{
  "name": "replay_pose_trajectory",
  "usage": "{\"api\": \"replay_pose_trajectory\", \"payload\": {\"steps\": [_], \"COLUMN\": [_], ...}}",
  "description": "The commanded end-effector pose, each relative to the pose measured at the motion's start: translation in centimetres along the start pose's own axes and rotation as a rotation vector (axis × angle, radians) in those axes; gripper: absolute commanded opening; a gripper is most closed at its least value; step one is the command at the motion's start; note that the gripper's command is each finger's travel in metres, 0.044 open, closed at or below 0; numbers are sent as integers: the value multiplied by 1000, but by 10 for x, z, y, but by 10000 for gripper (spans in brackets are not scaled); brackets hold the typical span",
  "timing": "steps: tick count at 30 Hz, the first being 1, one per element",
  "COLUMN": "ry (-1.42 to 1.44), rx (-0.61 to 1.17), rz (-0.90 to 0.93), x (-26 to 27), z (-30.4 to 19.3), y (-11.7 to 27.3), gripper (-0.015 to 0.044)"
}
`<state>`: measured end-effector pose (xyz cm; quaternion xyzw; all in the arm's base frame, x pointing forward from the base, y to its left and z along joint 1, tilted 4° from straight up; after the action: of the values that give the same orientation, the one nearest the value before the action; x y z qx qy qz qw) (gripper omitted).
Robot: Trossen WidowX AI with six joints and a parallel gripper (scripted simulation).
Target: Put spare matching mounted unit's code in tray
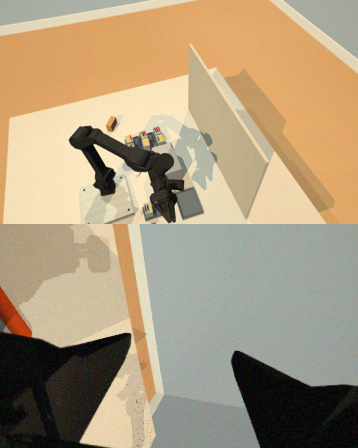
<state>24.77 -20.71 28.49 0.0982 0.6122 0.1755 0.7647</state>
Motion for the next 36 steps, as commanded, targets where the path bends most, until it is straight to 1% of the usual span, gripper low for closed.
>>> {"api": "replay_pose_trajectory", "payload": {"steps": [1, 2, 7, 10, 16, 21, 26, 30, 34, 36], "ry": [0, 0, 0, -3, -9, 11, 47, 85, 131, 142], "rx": [0, 0, -3, -46, -187, -223, -169, -76, 59, 93], "rz": [0, 0, 4, 63, 352, 646, 919, 1092, 1237, 1263], "x": [0, 0, 0, 4, 26, 49, 71, 85, 97, 99], "z": [0, 0, 1, 14, 69, 107, 131, 139, 141, 140], "y": [0, 0, 0, 6, 40, 84, 134, 174, 216, 225], "gripper": [426, 440, 440, 440, 440, 440, 440, 440, 440, 440]}}
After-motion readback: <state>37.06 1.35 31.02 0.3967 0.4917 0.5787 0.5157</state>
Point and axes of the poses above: the point midway between the two fingers, 35 mm back from their tips, its own y axis back along the fingers, its own x axis across the jaws, z = x × y, the point moved 10 cm from there along y, back along the fingers
